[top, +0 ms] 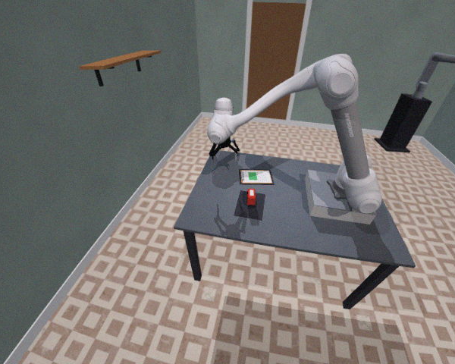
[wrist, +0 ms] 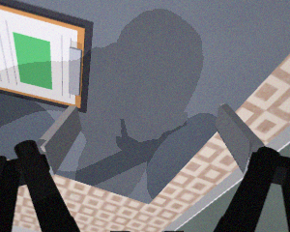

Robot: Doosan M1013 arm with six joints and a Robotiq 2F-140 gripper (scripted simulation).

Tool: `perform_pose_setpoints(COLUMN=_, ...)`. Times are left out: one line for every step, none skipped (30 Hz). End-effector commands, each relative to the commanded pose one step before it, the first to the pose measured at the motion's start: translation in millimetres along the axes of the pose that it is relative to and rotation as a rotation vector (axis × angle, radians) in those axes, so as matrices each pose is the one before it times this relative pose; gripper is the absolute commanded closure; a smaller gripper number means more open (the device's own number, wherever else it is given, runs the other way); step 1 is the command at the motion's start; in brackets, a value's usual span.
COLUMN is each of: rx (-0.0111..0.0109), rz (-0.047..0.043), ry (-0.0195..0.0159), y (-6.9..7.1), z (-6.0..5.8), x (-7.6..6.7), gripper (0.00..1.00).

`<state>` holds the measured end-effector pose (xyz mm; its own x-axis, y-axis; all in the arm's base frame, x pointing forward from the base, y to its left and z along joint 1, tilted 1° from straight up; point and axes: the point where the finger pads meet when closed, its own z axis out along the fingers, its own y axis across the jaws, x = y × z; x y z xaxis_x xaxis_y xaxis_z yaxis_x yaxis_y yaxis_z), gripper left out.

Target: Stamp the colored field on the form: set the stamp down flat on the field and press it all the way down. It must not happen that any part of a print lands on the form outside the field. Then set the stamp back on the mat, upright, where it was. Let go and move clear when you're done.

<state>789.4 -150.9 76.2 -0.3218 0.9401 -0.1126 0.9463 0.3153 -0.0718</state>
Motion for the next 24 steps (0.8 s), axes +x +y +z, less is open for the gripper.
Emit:
perform_pose_setpoints(rx=-0.02587, rz=0.11331, ry=0.03485, y=-14.68, z=-5.65, x=68.81, gripper=0.00)
perform_pose_setpoints(rx=0.00000, rz=0.00000, ry=0.00000, y=-3.56, z=-0.49, x=10.49, gripper=0.00)
perform_pose_setpoints(rx=0.00000, rz=0.00000, ry=0.00000, y=-4.38, z=-0.67, x=12.78, gripper=0.00)
perform_pose_setpoints(rx=0.00000, rz=0.00000, ry=0.00000, y=-5.01, z=-0.72, x=14.41, gripper=0.00)
perform_pose_setpoints(rx=-0.00373, rz=0.05742, ry=0.02285, y=-9.15, z=0.63, x=13.89, gripper=0.00)
perform_pose_setpoints(rx=0.00000, rz=0.00000, ry=0.00000, y=-6.64, z=-0.28, x=14.08, gripper=0.00)
perform_pose_setpoints(rx=-0.00113, rz=0.04925, ry=0.01902, y=-9.79, z=0.82, x=12.74, gripper=0.00)
perform_pose_setpoints(rx=0.00000, rz=0.00000, ry=0.00000, y=-8.01, z=0.14, x=13.34, gripper=0.00)
perform_pose_setpoints(rx=0.00000, rz=0.00000, ry=0.00000, y=-8.04, z=0.11, x=12.98, gripper=0.00)
perform_pose_setpoints(rx=0.00037, rz=0.03990, ry=0.01491, y=-10.89, z=1.12, x=11.91, gripper=0.00)
perform_pose_setpoints(rx=0.00000, rz=0.00000, ry=0.00000, y=-9.25, z=0.37, x=12.62, gripper=0.00)
perform_pose_setpoints(rx=0.00099, rz=0.02998, ry=0.01085, y=-11.27, z=1.20, x=11.22, gripper=0.00)
perform_pose_setpoints(rx=0.00099, rz=0.02021, ry=0.00713, y=-11.25, z=1.13, x=11.02, gripper=0.00)
perform_pose_setpoints(rx=0.00067, rz=0.01145, ry=0.00397, y=-11.21, z=1.04, x=10.84, gripper=0.00)
perform_pose_setpoints(rx=0.00029, rz=0.00461, ry=0.00159, y=-11.13, z=0.88, x=10.88, gripper=0.00)
perform_pose_setpoints(rx=0.00000, rz=0.00000, ry=0.00000, y=0.00, z=0.00, x=0.00, gripper=0.00)
perform_pose_setpoints(rx=0.00000, rz=0.00000, ry=0.00000, y=0.00, z=0.00, x=0.00, gripper=0.00)
perform_pose_setpoints(rx=0.00005, rz=0.00071, ry=0.00024, y=-4.97, z=0.32, x=4.94, gripper=0.00)
perform_pose_setpoints(rx=0.00000, rz=0.00000, ry=0.00000, y=0.00, z=0.00, x=0.00, gripper=0.00)
perform_pose_setpoints(rx=0.00000, rz=0.00000, ry=0.00000, y=0.00, z=0.00, x=0.00, gripper=0.00)
perform_pose_setpoints(rx=0.00000, rz=0.00000, ry=0.00000, y=0.00, z=0.00, x=0.00, gripper=0.00)
perform_pose_setpoints(rx=0.00000, rz=0.00000, ry=0.00000, y=0.00, z=0.00, x=0.00, gripper=0.00)
perform_pose_setpoints(rx=0.00000, rz=0.00000, ry=0.00000, y=0.00, z=0.00, x=0.00, gripper=0.00)
perform_pose_setpoints(rx=0.00000, rz=0.00000, ry=0.00000, y=0.00, z=0.00, x=0.00, gripper=0.00)
